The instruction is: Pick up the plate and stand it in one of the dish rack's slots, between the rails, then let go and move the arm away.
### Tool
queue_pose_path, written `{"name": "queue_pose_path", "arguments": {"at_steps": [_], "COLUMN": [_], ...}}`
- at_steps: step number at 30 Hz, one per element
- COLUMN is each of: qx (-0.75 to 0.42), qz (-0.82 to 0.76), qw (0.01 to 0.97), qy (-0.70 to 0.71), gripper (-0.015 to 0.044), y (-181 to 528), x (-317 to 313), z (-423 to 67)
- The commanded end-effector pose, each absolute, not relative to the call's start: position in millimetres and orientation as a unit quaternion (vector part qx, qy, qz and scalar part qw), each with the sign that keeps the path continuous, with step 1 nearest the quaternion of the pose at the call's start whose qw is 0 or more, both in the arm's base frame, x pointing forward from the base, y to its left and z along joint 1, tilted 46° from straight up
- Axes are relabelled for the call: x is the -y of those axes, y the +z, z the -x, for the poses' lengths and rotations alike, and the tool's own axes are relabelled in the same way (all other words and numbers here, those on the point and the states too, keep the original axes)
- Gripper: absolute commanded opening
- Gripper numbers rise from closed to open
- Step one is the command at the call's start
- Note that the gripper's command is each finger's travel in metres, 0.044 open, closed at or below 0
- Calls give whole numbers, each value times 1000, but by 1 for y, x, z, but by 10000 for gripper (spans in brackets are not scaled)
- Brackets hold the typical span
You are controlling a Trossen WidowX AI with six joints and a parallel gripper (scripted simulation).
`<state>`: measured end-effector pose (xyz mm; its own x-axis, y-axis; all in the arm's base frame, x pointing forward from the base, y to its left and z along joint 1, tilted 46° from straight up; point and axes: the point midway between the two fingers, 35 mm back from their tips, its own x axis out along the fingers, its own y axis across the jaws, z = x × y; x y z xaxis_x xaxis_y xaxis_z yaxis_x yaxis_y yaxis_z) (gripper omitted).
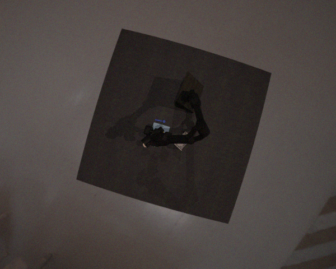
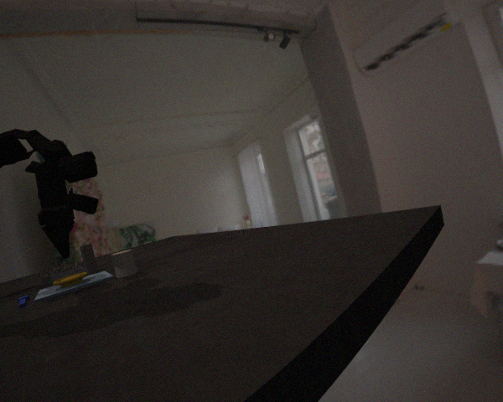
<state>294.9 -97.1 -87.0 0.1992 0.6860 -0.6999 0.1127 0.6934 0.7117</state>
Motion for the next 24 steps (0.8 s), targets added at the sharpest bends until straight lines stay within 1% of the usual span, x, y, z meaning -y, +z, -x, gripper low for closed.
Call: {"name": "queue_pose_path", "arguments": {"at_steps": [1,24], "qx": [-598,-598], "qz": [-336,-337], "qw": [698,698], "qy": [205,205], "gripper": [400,400], "y": [-90,-116], "x": [93,67], "z": [-296,-303]}}
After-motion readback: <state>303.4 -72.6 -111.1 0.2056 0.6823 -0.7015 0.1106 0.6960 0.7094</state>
